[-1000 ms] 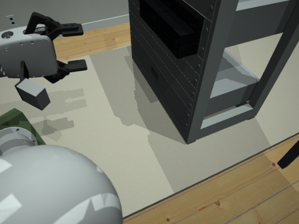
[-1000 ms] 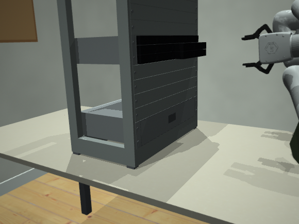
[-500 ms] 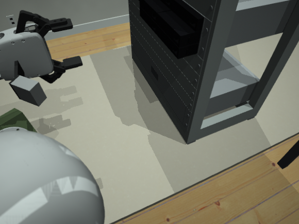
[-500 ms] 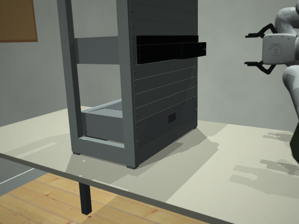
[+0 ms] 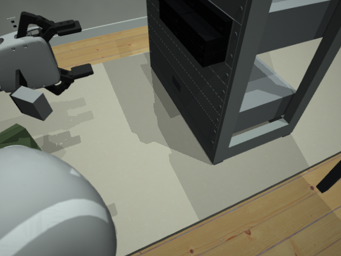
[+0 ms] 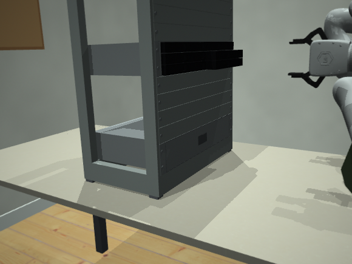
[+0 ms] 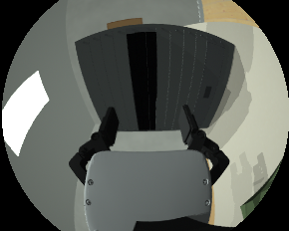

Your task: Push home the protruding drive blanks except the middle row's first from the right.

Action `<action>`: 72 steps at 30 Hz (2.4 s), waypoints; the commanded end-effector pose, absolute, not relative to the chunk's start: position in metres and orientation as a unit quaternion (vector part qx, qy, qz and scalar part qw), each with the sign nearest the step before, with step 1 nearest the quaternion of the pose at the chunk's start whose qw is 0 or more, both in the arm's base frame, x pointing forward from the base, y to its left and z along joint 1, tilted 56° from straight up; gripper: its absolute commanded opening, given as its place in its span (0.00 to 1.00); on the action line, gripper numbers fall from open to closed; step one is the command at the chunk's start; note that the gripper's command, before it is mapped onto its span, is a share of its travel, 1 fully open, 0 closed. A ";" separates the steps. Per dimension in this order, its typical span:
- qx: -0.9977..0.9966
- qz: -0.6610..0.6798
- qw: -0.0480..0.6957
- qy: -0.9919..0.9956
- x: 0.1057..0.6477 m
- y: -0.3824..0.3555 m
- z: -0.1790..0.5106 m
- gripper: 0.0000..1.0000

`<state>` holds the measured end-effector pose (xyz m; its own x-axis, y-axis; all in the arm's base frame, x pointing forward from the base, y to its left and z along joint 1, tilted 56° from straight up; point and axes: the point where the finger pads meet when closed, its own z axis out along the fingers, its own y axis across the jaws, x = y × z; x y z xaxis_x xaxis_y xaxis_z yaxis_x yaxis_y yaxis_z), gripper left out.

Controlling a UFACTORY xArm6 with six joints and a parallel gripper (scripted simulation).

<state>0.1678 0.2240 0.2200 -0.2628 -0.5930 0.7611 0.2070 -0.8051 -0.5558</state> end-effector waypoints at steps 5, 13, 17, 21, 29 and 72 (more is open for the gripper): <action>-0.550 -0.775 0.259 0.177 0.168 0.225 0.220 1.00; -0.550 -0.774 0.259 0.177 0.175 0.226 0.221 1.00; -0.550 -0.774 0.259 0.177 0.181 0.228 0.221 1.00; -0.550 -0.774 0.259 0.177 0.196 0.231 0.222 1.00; -0.550 -0.774 0.259 0.177 0.239 0.240 0.225 1.00; -0.550 -0.774 0.259 0.177 0.320 0.257 0.230 1.00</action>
<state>0.3196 0.2565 0.2290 -0.2609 -0.5924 0.7622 0.2048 -0.8056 -0.5559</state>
